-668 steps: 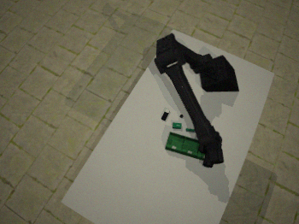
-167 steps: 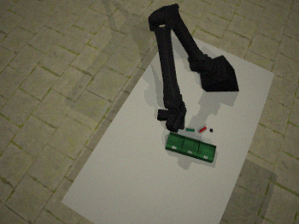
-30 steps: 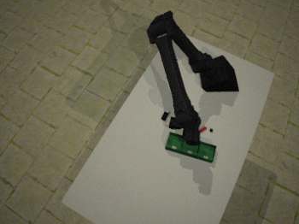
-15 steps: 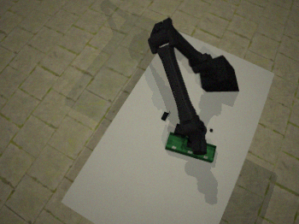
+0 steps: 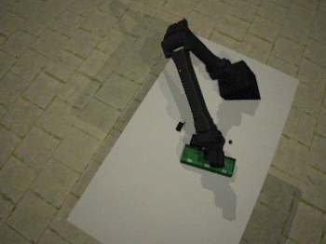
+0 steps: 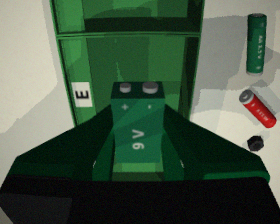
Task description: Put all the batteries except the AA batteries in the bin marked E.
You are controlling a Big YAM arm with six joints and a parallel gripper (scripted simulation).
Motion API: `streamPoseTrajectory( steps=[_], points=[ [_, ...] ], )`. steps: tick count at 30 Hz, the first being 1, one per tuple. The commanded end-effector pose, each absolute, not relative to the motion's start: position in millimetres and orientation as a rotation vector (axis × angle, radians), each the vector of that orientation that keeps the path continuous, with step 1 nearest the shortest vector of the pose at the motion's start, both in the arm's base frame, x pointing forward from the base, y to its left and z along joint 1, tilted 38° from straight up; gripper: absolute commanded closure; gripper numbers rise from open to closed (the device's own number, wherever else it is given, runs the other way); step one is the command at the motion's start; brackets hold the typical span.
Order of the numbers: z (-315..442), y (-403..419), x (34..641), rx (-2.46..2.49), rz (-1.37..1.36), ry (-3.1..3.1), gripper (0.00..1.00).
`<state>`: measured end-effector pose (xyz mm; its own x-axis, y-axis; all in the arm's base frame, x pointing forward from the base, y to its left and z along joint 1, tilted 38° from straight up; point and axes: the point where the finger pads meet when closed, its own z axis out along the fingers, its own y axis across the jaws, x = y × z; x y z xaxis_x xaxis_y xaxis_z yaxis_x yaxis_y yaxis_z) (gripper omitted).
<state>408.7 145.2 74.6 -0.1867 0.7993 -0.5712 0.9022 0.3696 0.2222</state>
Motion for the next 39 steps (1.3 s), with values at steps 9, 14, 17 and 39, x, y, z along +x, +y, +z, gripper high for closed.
streamPoseTrajectory(
  steps=[9, 14, 17, 39],
  points=[
    [55, 128, 417, 1.469, -0.235, 2.020, 0.79],
    [47, 123, 421, 1.469, -0.236, 2.020, 0.79],
    [42, 120, 423, 1.469, -0.236, 2.020, 0.79],
    [43, 114, 424, 1.475, -0.217, 2.009, 0.79]
  ],
)
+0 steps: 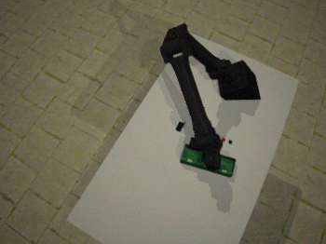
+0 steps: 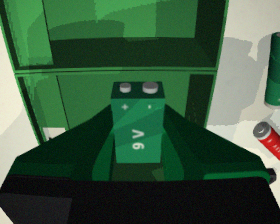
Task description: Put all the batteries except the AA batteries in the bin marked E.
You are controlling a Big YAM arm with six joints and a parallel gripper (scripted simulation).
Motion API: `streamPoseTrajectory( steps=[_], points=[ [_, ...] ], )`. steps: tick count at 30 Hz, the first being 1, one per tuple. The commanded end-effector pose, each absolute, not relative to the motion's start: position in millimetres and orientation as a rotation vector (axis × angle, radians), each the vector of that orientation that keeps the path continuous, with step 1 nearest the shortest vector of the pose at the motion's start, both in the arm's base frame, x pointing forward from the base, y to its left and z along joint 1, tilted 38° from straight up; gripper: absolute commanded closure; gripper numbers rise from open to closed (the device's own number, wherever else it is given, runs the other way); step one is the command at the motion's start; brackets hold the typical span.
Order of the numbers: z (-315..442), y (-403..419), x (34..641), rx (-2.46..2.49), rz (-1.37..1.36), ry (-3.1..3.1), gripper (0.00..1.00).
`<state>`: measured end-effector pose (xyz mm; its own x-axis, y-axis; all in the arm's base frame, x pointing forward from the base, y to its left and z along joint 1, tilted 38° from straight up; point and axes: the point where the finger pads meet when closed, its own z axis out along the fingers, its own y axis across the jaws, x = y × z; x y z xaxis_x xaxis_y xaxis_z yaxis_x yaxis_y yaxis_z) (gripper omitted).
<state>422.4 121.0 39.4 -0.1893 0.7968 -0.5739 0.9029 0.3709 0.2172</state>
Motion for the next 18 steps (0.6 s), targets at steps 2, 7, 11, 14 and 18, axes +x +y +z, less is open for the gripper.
streamPoseTrajectory(
  steps=[2, 7, 11, 14, 18],
  points=[
    [42.3, 113.5, 424.5, 1.473, -0.217, 2.010, 0.79],
    [39.8, 113.1, 424.5, 1.473, -0.224, 2.013, 0.79],
    [36.9, 113.0, 424.4, 1.473, -0.232, 2.016, 0.79],
    [34.4, 113.0, 424.4, 1.472, -0.238, 2.019, 0.79],
    [37.3, 114.0, 426.5, 1.472, -0.229, 2.015, 0.79]
  ],
)
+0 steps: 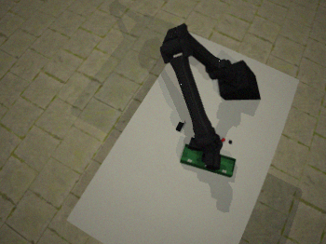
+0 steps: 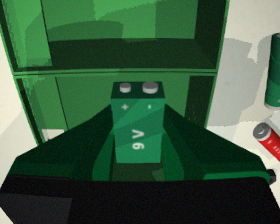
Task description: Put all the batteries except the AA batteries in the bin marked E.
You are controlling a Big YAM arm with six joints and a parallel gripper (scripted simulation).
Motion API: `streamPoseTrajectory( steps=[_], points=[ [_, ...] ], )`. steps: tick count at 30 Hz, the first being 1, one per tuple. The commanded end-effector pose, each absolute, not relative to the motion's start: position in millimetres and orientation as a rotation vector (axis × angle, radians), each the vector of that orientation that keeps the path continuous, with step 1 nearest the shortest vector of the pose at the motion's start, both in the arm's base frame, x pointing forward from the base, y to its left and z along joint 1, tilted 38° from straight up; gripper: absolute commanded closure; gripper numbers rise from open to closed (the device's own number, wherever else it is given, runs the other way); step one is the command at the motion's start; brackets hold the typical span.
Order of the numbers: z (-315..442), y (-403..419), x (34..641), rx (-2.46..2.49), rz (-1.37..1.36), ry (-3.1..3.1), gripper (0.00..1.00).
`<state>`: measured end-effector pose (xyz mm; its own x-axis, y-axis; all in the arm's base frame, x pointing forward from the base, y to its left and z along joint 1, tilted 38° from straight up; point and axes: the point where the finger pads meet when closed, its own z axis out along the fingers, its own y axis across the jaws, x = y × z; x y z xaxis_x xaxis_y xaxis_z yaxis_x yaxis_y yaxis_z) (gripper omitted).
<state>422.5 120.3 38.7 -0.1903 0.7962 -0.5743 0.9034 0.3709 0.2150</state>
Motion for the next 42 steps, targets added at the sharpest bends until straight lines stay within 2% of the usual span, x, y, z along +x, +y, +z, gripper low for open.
streamPoseTrajectory(
  steps=[1, 35, 36, 42],
  points=[
    [38, 115, 428, 1.472, -0.227, 2.014, 0.79],
    [56, 123, 446, 1.483, -0.187, 1.993, 0.79],
    [56, 123, 446, 1.483, -0.187, 1.992, 0.67],
    [57, 123, 446, 1.484, -0.187, 1.992, 0.67]
  ],
)
